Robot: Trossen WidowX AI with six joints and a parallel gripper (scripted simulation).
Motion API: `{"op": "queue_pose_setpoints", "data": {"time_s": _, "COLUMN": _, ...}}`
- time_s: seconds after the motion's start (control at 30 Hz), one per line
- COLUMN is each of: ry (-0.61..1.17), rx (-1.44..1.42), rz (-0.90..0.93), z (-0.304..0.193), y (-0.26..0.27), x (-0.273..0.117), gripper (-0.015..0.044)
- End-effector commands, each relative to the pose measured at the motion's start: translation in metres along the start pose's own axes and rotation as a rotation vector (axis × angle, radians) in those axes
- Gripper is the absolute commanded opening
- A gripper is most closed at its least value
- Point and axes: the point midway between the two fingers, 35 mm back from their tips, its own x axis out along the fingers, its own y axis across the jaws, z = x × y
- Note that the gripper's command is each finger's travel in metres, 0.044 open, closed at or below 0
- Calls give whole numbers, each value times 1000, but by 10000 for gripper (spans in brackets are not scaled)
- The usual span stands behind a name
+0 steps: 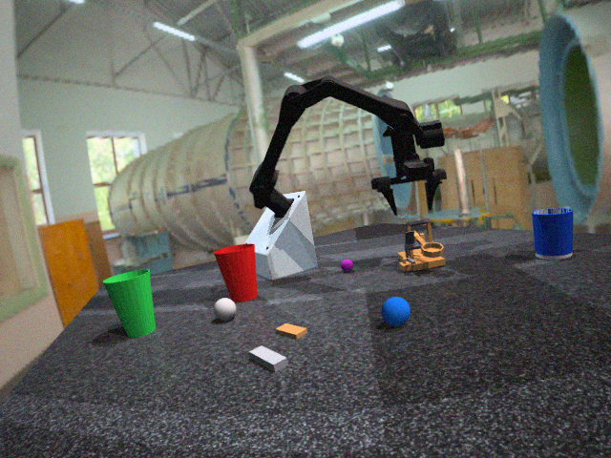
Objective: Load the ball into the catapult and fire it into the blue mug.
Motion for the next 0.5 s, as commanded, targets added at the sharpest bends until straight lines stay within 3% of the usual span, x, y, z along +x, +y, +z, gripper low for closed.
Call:
{"op": "queue_pose_setpoints", "data": {"time_s": 0.0, "ry": -8, "rx": -6, "rz": -2, "z": -2, "y": -4, "x": -6, "gripper": 440}}
{"op": "queue_pose_setpoints", "data": {"time_s": 0.13, "ry": -8, "rx": -6, "rz": -2, "z": -2, "y": -3, "x": -4, "gripper": 440}}
{"op": "queue_pose_setpoints", "data": {"time_s": 0.27, "ry": -10, "rx": -5, "rz": -4, "z": -1, "y": -4, "x": 38, "gripper": 440}}
{"op": "queue_pose_setpoints", "data": {"time_s": 0.47, "ry": -10, "rx": -5, "rz": -4, "z": -1, "y": -4, "x": 42, "gripper": 440}}
